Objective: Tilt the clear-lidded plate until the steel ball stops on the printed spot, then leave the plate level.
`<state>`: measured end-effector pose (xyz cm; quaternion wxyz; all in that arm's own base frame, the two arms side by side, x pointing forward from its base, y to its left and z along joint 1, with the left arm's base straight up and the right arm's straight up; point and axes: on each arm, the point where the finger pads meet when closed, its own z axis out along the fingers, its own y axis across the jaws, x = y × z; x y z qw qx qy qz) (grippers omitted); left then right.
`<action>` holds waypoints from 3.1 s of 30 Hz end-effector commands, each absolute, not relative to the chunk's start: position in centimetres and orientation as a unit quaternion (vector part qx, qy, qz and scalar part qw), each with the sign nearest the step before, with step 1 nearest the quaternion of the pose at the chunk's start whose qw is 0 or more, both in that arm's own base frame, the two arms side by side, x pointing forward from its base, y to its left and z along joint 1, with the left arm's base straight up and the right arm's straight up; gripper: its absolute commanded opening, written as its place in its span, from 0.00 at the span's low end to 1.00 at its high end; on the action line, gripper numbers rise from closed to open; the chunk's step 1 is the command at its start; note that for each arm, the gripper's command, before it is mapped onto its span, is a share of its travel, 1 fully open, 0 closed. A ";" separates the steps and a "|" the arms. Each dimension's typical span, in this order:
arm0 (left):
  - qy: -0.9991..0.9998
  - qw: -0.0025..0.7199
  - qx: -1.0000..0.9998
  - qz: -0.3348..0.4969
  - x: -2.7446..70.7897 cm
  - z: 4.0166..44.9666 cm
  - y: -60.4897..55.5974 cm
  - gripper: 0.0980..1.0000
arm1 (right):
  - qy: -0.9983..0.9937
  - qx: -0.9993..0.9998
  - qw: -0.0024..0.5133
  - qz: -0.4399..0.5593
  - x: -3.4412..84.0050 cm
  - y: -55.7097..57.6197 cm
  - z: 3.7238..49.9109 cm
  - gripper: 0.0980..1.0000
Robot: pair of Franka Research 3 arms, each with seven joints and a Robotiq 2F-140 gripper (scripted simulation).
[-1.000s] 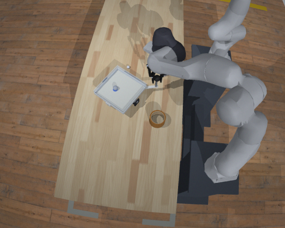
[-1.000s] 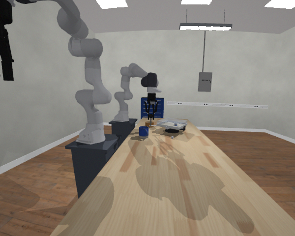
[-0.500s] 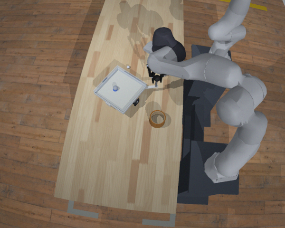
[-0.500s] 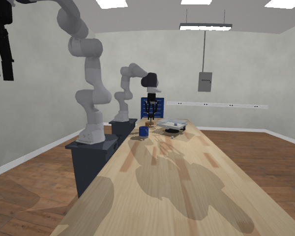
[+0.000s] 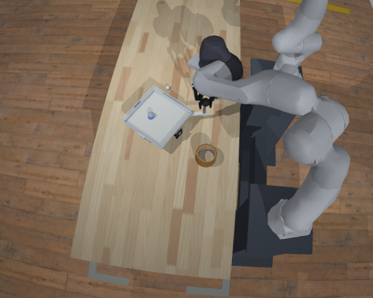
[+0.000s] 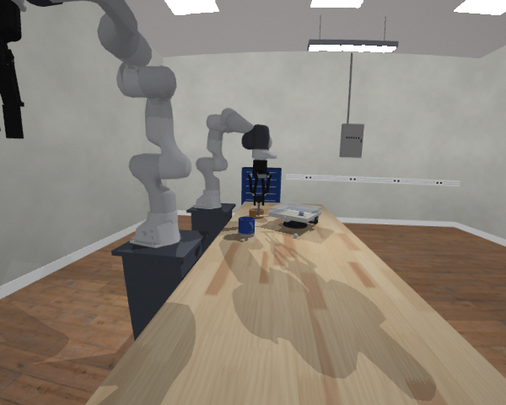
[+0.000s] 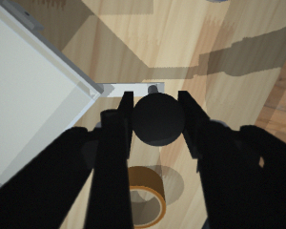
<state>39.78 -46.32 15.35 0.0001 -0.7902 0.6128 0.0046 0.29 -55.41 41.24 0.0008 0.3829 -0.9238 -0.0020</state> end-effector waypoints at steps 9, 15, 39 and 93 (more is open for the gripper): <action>0.612 0.000 -0.791 0.000 40.1 15.5 -46.6 0.36 | -0.923 0.385 0.000 0.000 0.3 -55.4 41.3 1.00; 0.612 0.000 -0.791 0.000 40.1 15.5 -46.6 0.36 | -0.923 0.385 0.000 0.000 0.3 -55.4 41.3 1.00; 0.612 0.000 -0.791 0.000 40.1 15.5 -46.6 0.36 | -0.923 0.385 0.000 0.000 0.3 -55.4 41.3 1.00; 0.612 0.000 -0.791 0.000 40.1 21.3 -46.6 0.36 | -0.923 0.385 0.000 0.000 0.3 -55.4 41.3 1.00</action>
